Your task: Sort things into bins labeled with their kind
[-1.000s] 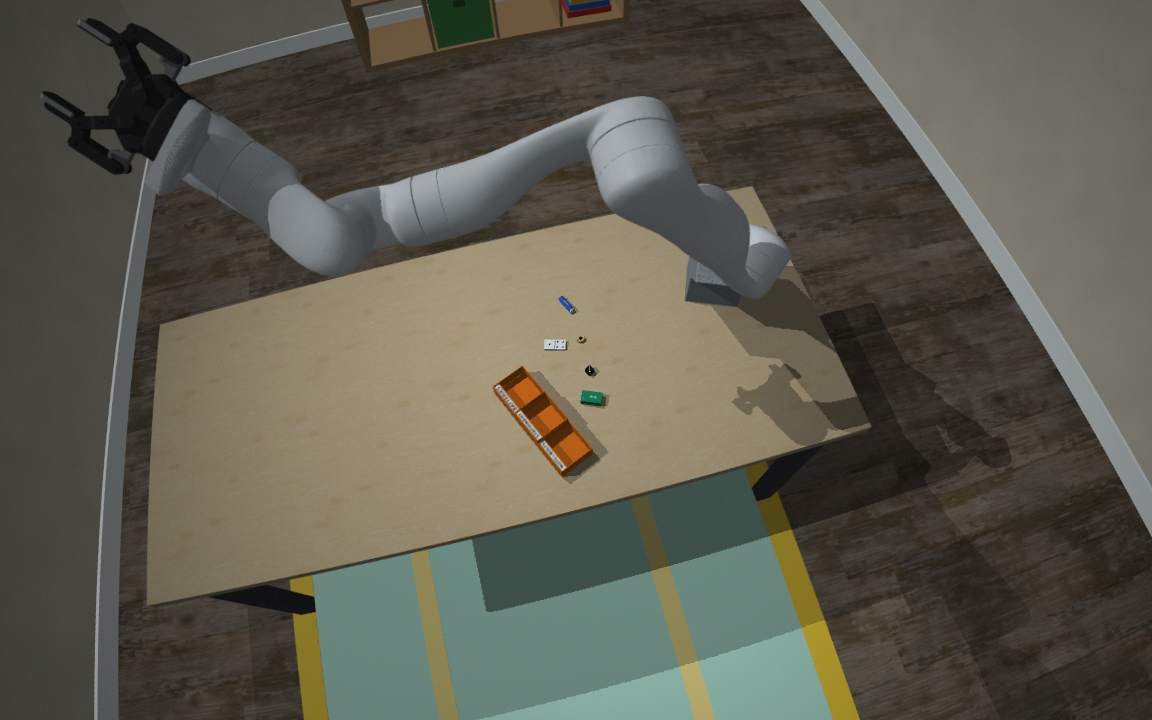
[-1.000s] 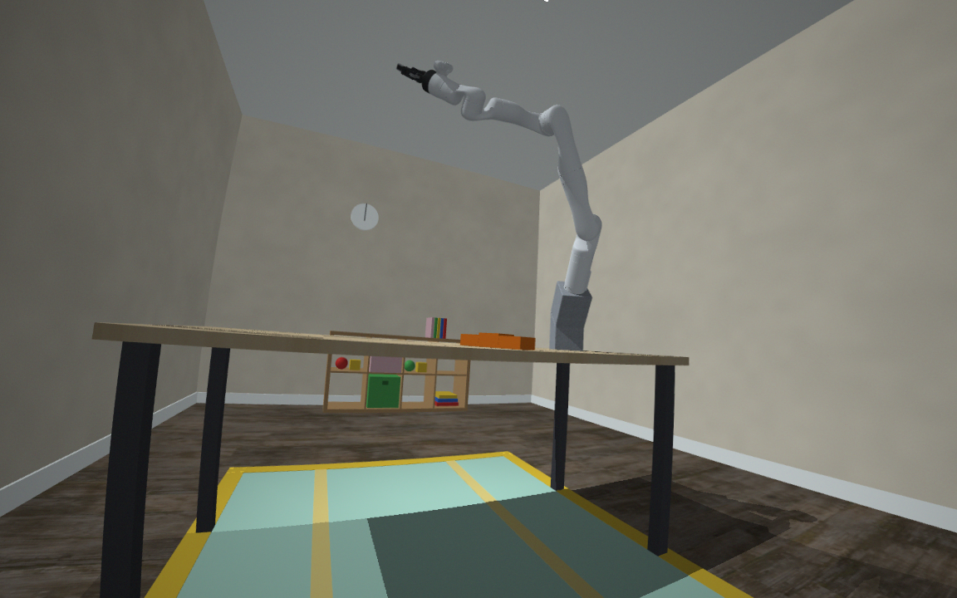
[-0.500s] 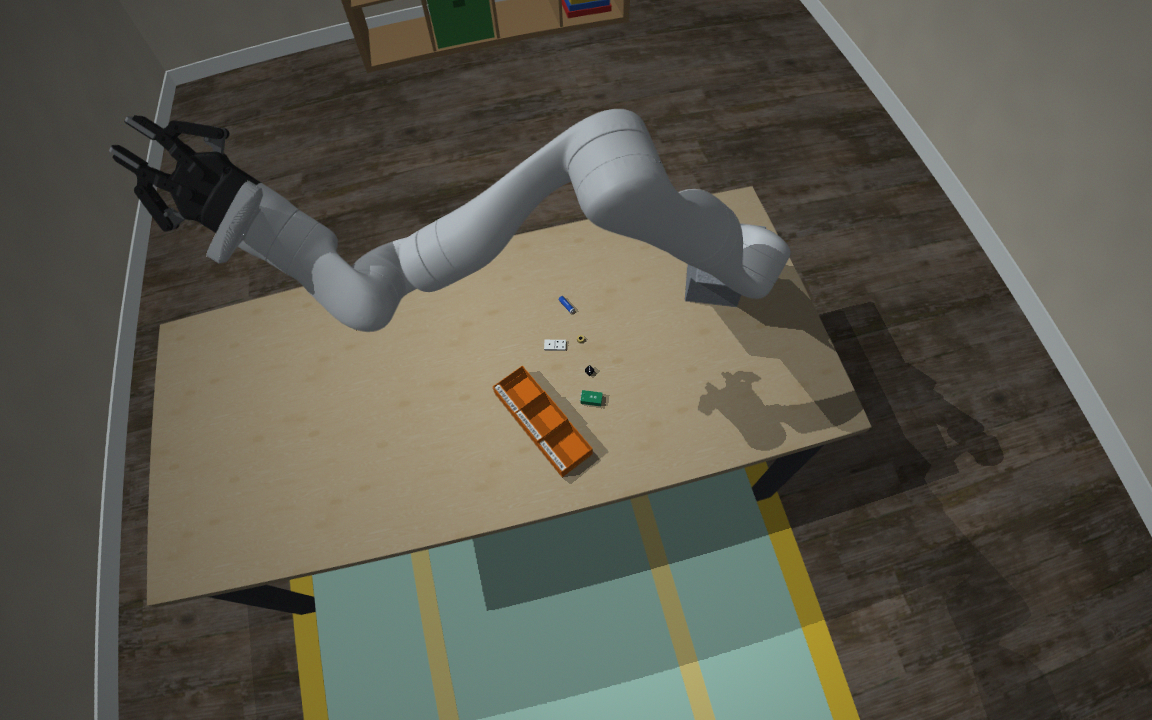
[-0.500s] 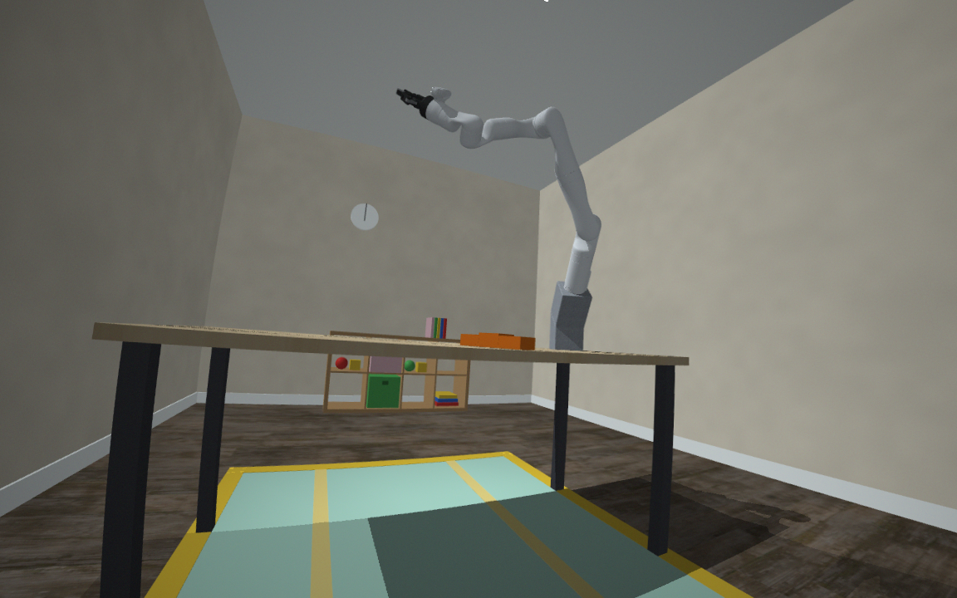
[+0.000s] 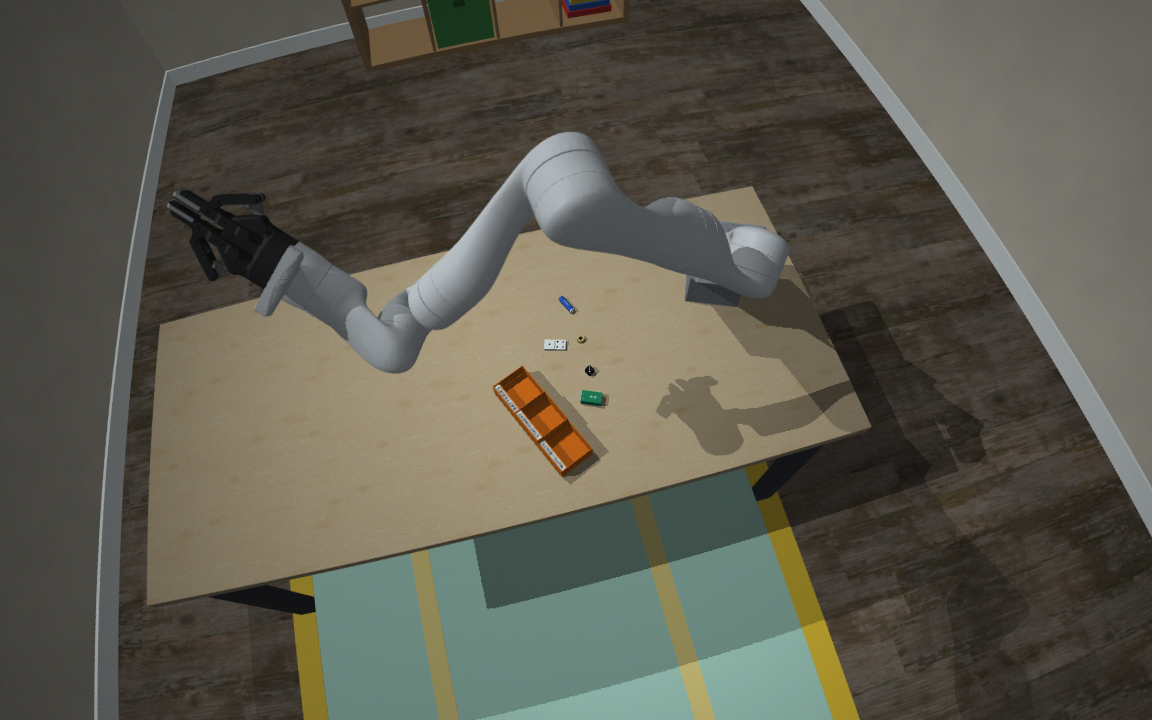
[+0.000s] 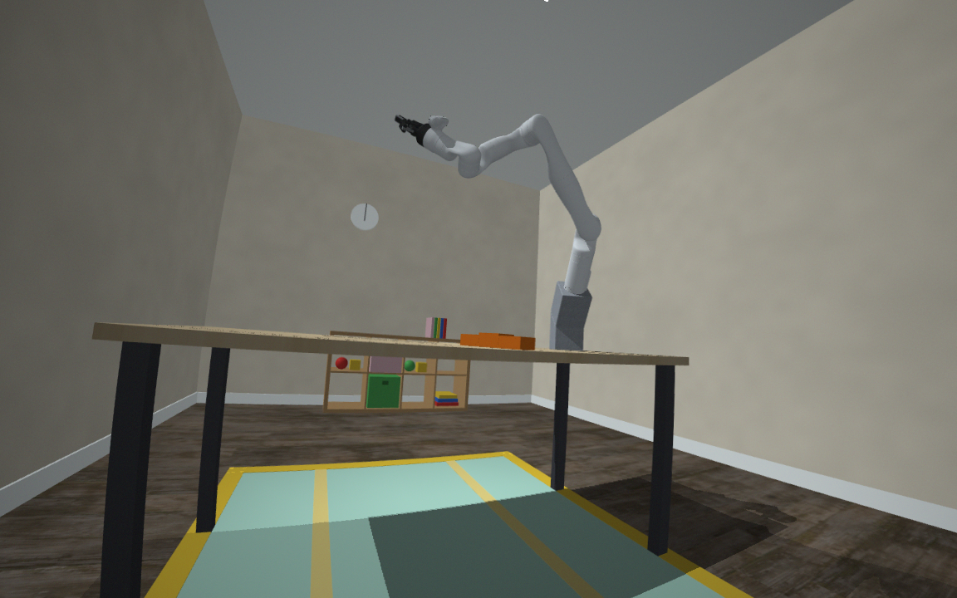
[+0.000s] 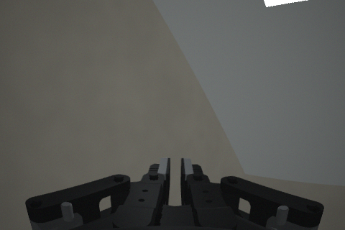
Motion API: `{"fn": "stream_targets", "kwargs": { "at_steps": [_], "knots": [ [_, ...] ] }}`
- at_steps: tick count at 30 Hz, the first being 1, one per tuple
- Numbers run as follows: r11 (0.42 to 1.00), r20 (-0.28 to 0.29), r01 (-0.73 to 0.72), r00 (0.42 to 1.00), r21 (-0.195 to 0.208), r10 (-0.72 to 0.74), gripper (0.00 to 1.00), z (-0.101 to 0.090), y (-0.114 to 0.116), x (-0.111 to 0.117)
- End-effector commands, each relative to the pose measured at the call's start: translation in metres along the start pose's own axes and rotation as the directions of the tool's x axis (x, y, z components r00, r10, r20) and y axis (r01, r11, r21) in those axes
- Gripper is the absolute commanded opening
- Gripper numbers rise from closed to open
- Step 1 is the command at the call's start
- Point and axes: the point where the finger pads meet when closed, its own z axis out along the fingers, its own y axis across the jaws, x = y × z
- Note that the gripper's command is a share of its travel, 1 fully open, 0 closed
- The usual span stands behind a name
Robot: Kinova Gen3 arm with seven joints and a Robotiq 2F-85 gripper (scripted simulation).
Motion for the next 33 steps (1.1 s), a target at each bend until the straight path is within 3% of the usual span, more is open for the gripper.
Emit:
{"fn": "stream_targets", "kwargs": {
  "at_steps": [1, 29, 33],
  "knots": [
    [1.0, 0.019, 0.001, 1.0, 0.019, -0.001, 0.09, -0.017, -0.022, -0.026],
    [1.0, 0.019, 0.0, 1.0, 0.018, -0.001, 0.09, -0.138, -0.127, -0.171],
    [1.0, 0.019, 0.0, 1.0, 0.018, -0.001, 0.09, -0.147, -0.135, -0.182]
  ]
}}
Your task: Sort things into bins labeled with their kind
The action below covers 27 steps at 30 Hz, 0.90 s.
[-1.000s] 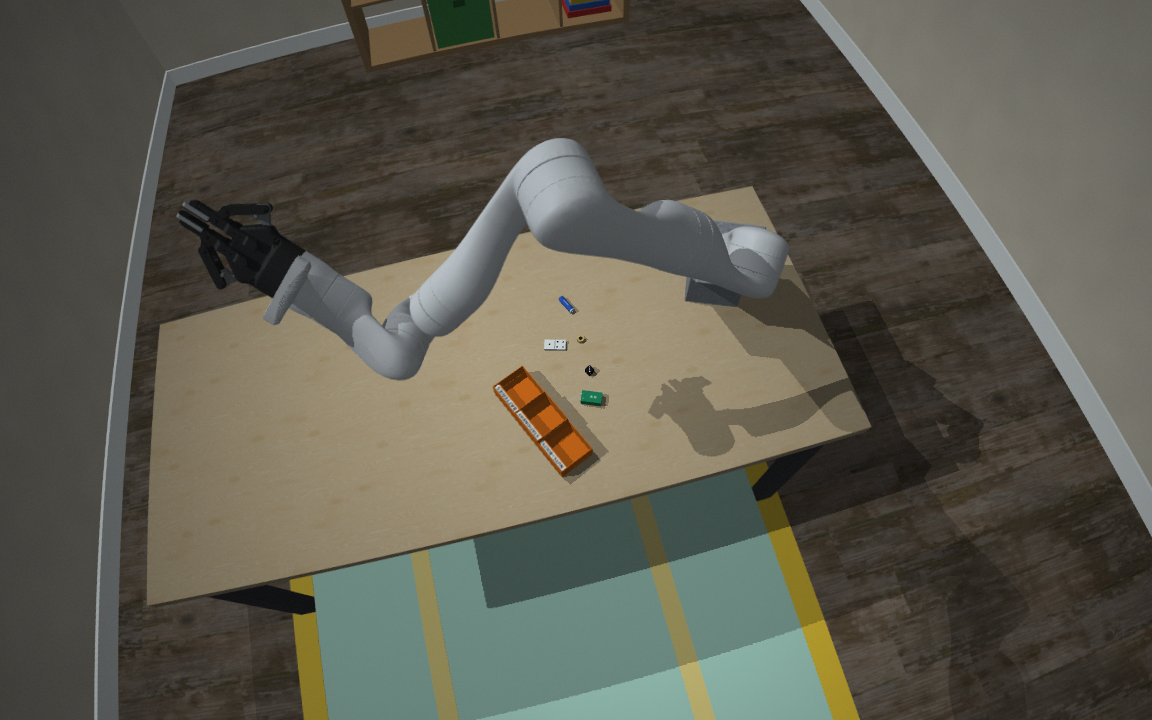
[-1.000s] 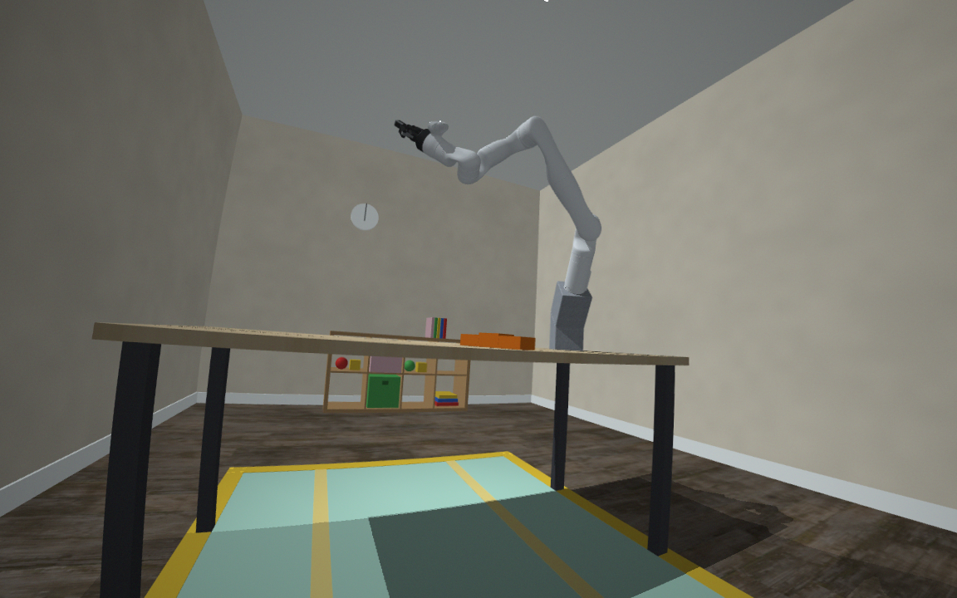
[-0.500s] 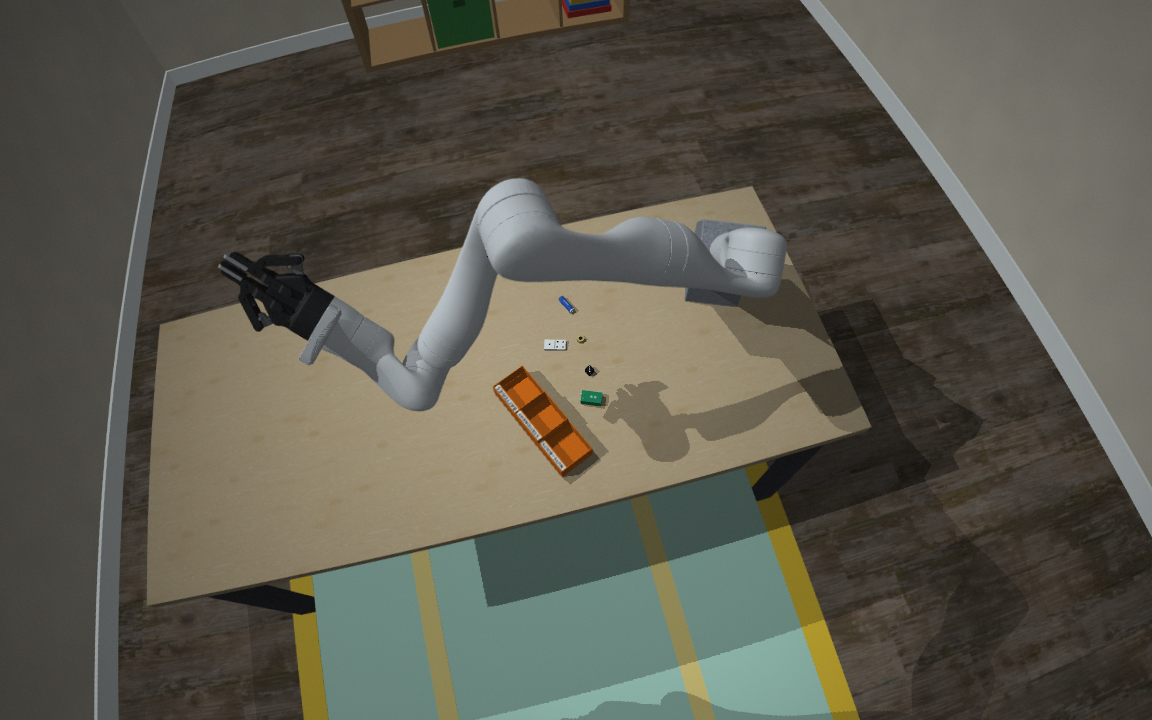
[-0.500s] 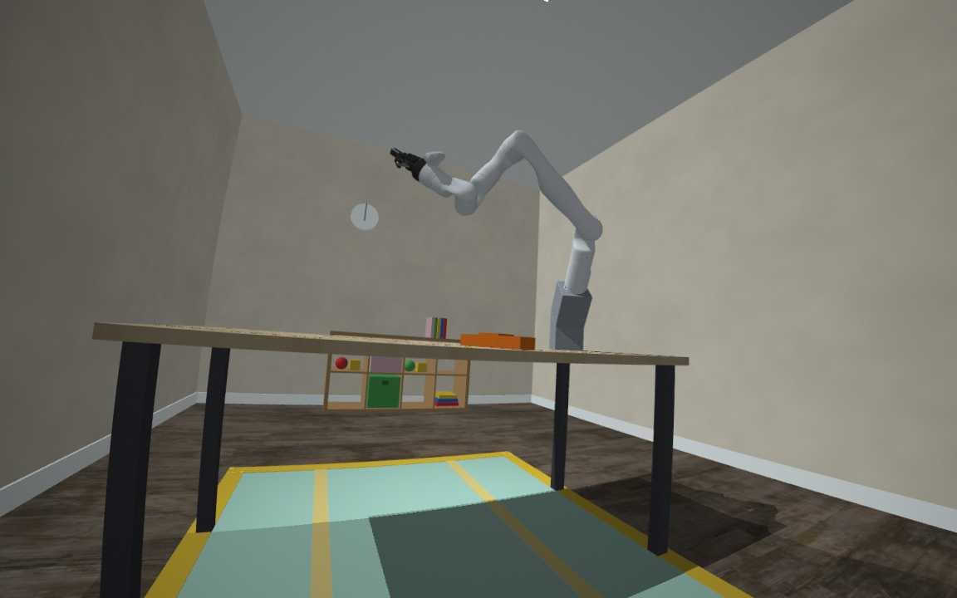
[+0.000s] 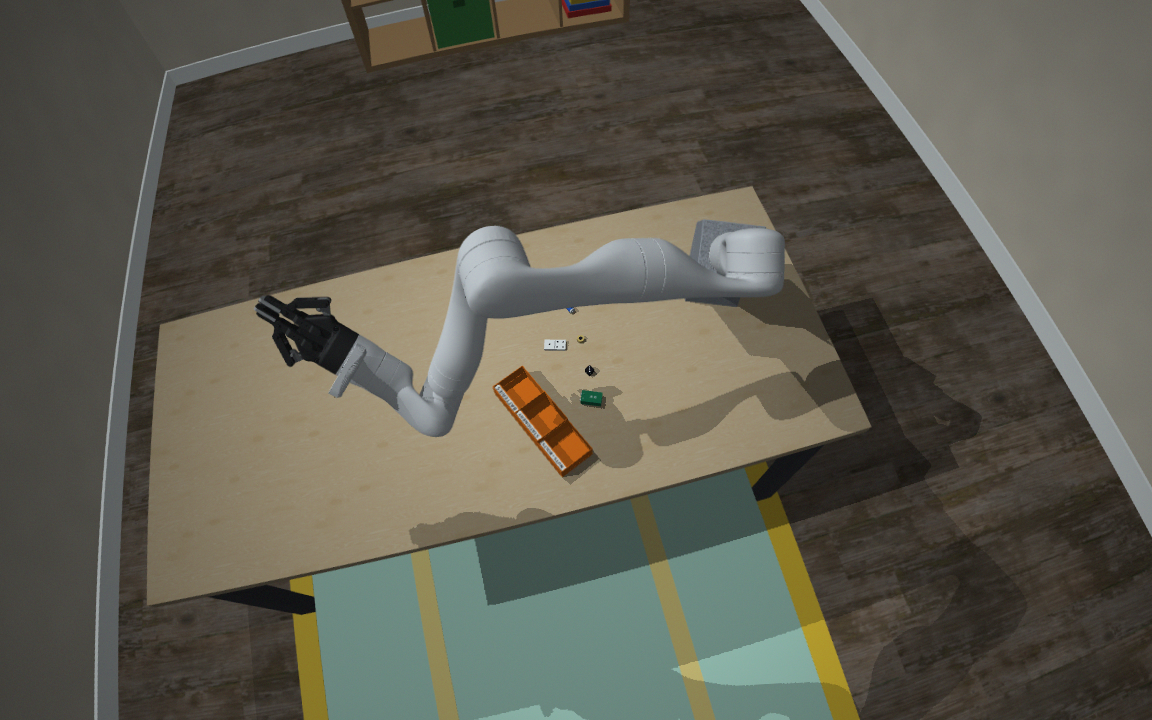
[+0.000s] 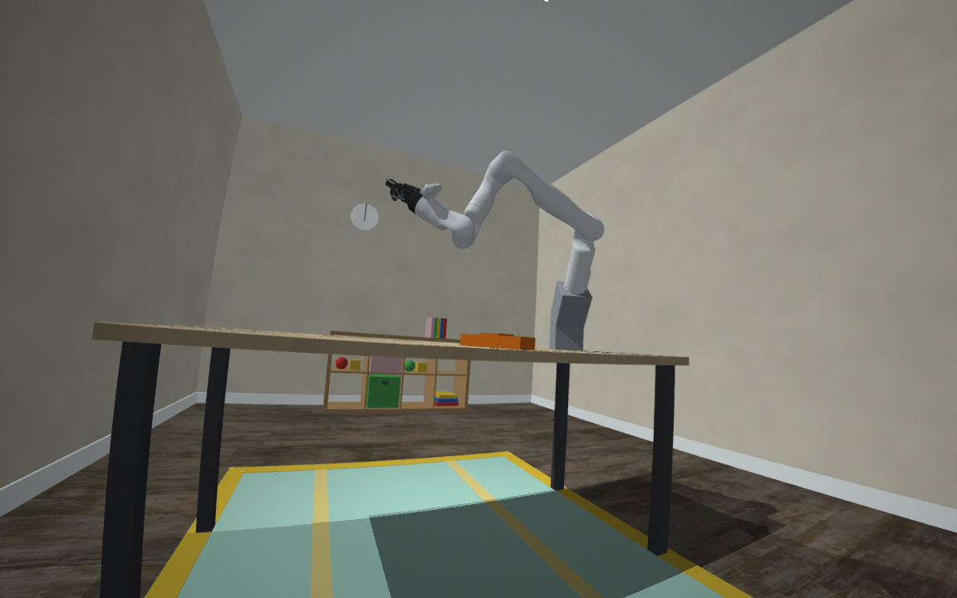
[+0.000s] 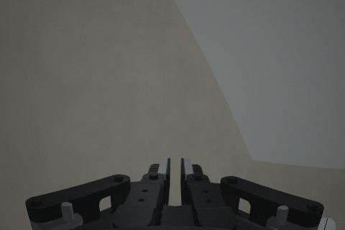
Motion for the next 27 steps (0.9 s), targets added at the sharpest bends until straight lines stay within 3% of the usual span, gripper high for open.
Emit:
{"fn": "stream_targets", "kwargs": {
  "at_steps": [1, 27],
  "knots": [
    [1.0, 0.015, 0.004, 1.0, 0.012, -0.004, 0.09, -0.018, -0.019, -0.025],
    [1.0, 0.015, 0.003, 1.0, 0.012, -0.003, 0.09, -0.129, -0.116, -0.16]
  ]
}}
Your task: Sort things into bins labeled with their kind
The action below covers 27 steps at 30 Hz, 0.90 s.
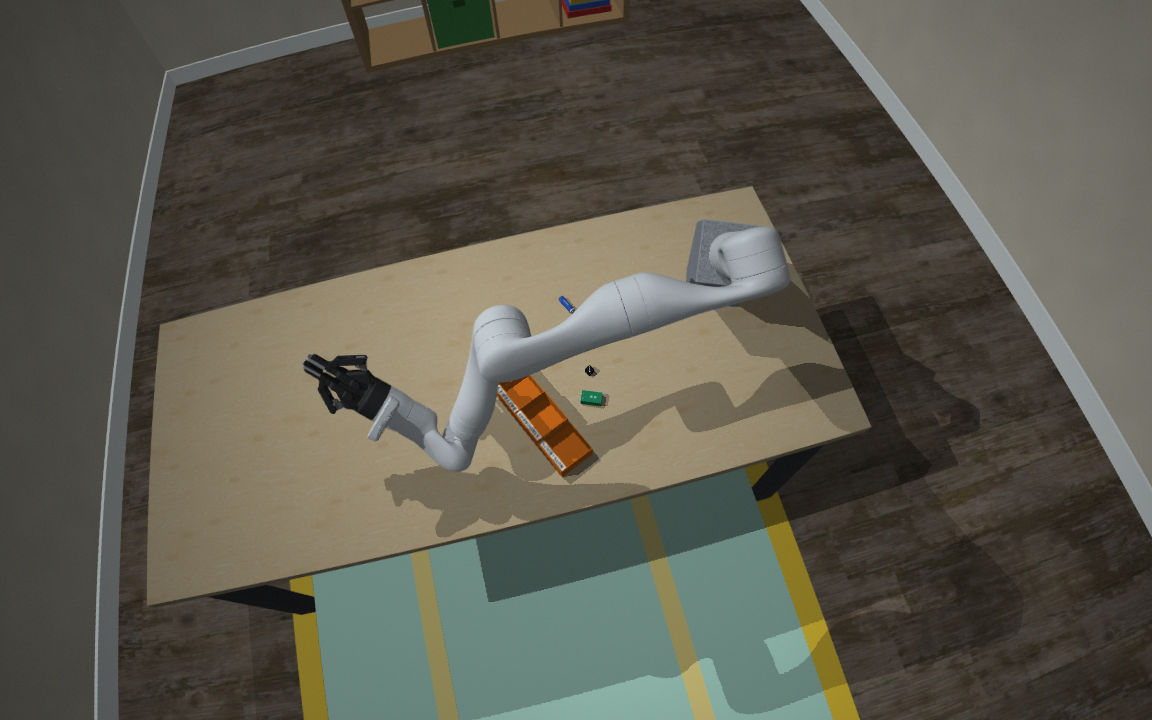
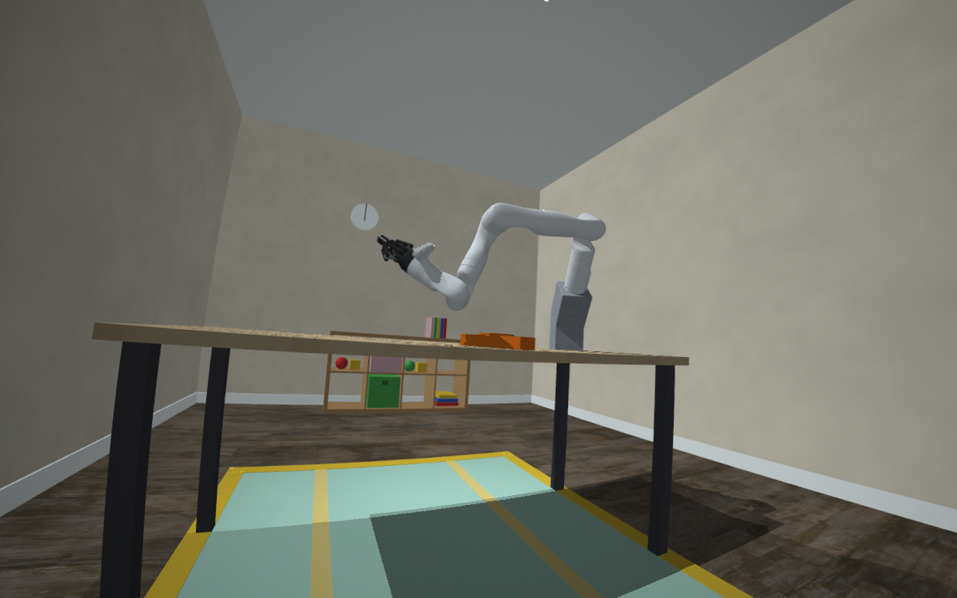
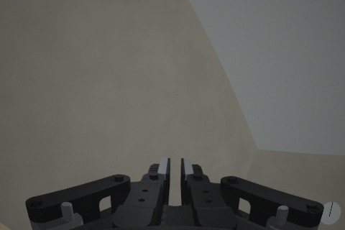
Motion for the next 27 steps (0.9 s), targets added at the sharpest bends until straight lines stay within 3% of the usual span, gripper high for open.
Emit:
{"fn": "stream_targets", "kwargs": {
  "at_steps": [1, 10, 16, 17, 20, 22, 23, 27],
  "knots": [
    [1.0, 0.013, 0.009, 1.0, 0.009, -0.009, 0.09, -0.028, -0.02, -0.031],
    [1.0, 0.013, 0.009, 1.0, 0.009, -0.009, 0.09, -0.058, -0.046, -0.068],
    [1.0, 0.013, 0.009, 1.0, 0.009, -0.009, 0.09, -0.058, -0.046, -0.068],
    [0.998, -0.013, 0.033, 0.999, 0.045, -0.032, 0.09, -0.063, -0.039, -0.068],
    [0.998, 0.086, -0.001, 0.996, -0.061, 0.006, 0.09, -0.041, -0.027, -0.071],
    [0.998, 0.086, -0.001, 0.996, -0.061, 0.006, 0.09, -0.041, -0.027, -0.071],
    [0.996, 0.11, -0.008, 0.994, -0.087, 0.017, 0.09, -0.034, -0.023, -0.072],
    [0.996, 0.11, -0.008, 0.994, -0.087, 0.017, 0.09, -0.005, -0.008, -0.076]
  ]
}}
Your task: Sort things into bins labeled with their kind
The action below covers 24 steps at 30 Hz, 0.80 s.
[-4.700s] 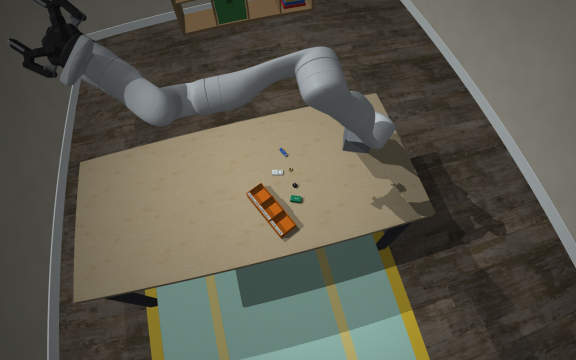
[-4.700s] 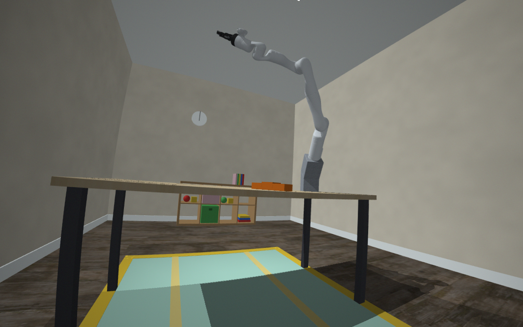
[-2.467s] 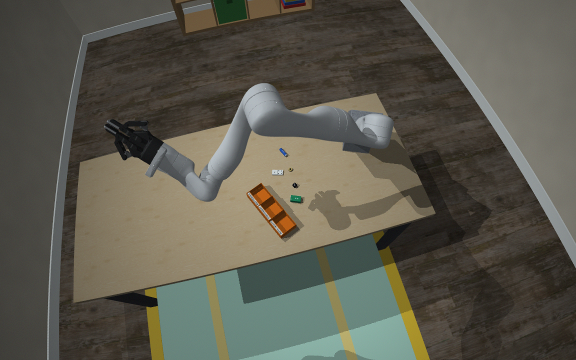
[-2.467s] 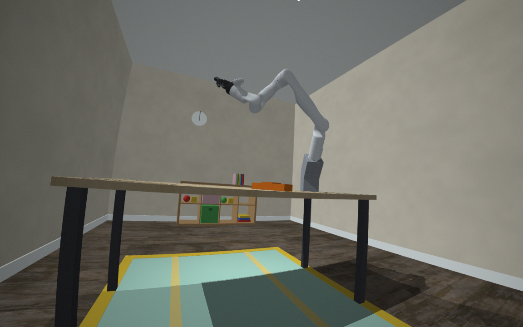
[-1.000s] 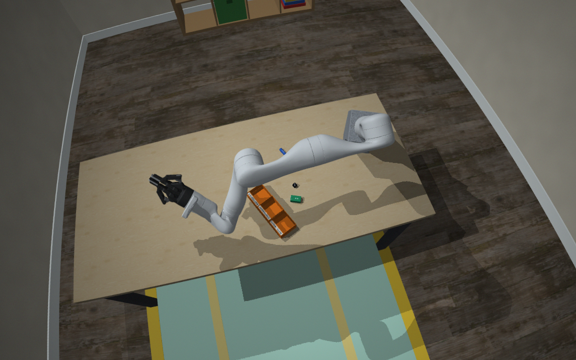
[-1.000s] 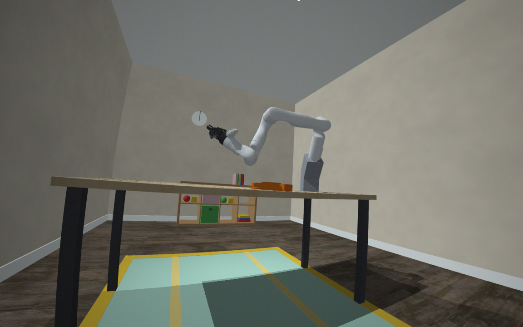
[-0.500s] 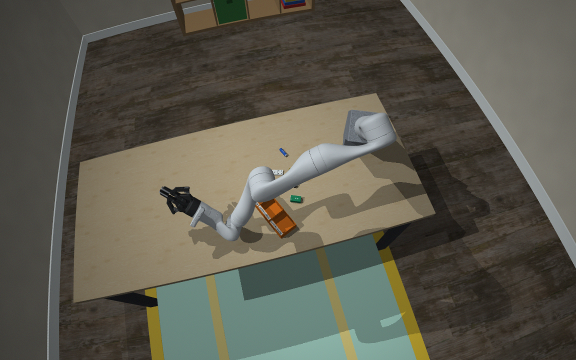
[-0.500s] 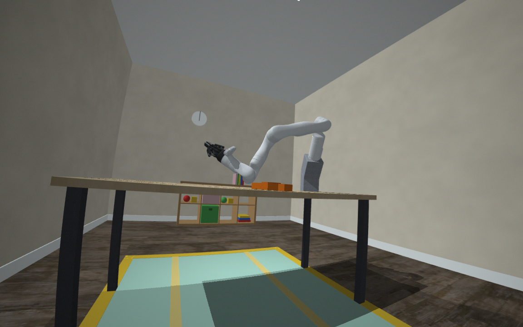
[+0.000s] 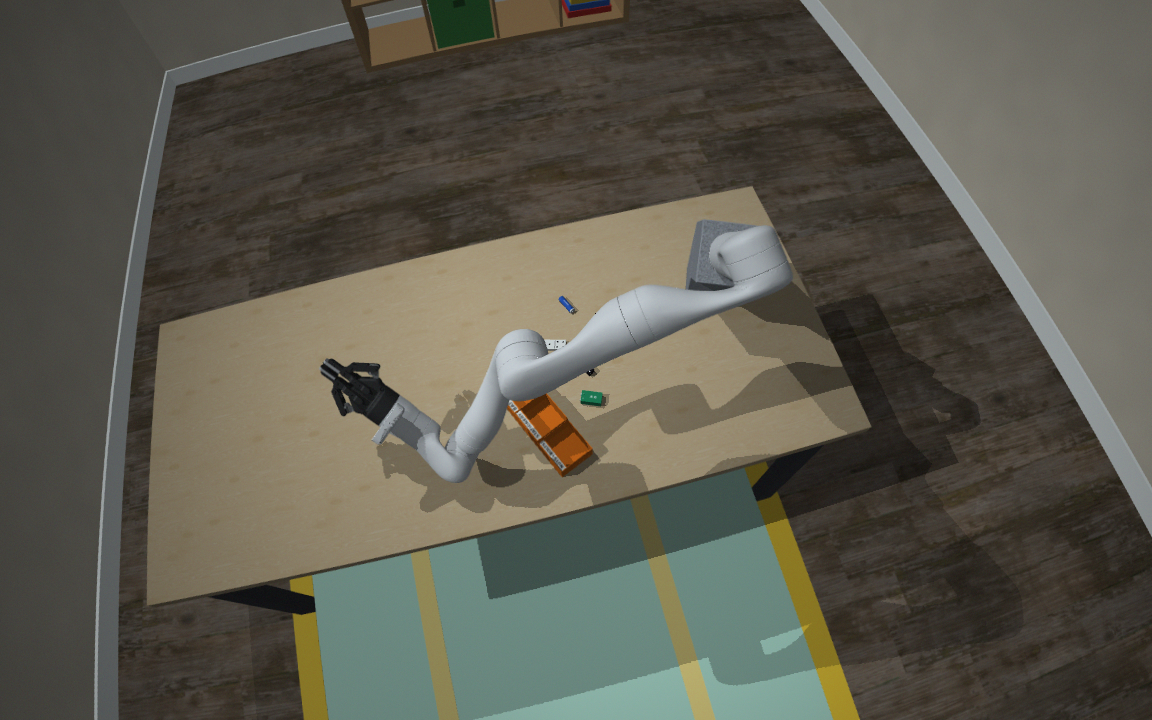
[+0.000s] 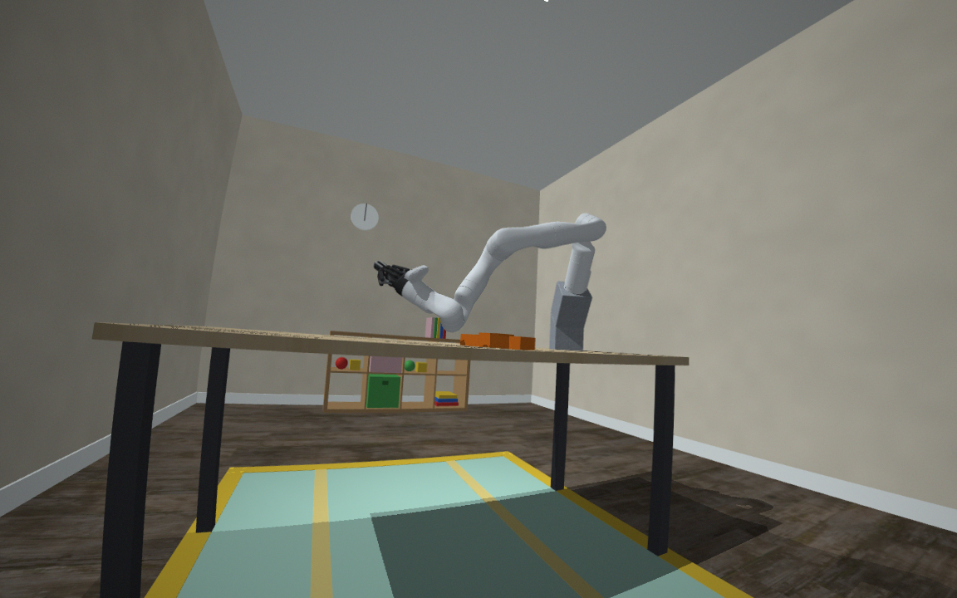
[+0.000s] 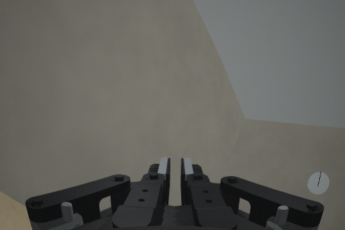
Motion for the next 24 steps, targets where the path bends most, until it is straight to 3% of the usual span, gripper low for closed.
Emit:
{"fn": "stream_targets", "kwargs": {
  "at_steps": [1, 3, 6, 10, 13, 16, 19, 23, 24],
  "knots": [
    [1.0, -0.005, -0.002, 1.0, -0.02, 0.002, 0.09, 0.029, 0.014, 0.005],
    [1.0, -0.005, -0.002, 1.0, -0.02, 0.002, 0.09, 0.029, 0.014, 0.005],
    [0.994, 0.1, -0.029, 0.994, -0.107, 0.04, 0.09, 0.05, 0.028, 0.003],
    [0.994, 0.1, -0.029, 0.994, -0.107, 0.04, 0.09, 0.077, 0.048, -0.001],
    [0.994, 0.1, -0.029, 0.994, -0.107, 0.04, 0.09, 0.077, 0.048, -0.001],
    [0.98, 0.194, -0.06, 0.976, -0.188, 0.097, 0.09, 0.096, 0.064, -0.003],
    [0.98, 0.194, -0.06, 0.976, -0.188, 0.097, 0.09, 0.115, 0.08, -0.004],
    [0.98, 0.194, -0.06, 0.976, -0.188, 0.097, 0.09, 0.118, 0.082, -0.005],
    [0.973, 0.226, -0.074, 0.966, -0.217, 0.123, 0.09, 0.124, 0.087, -0.005]
  ]
}}
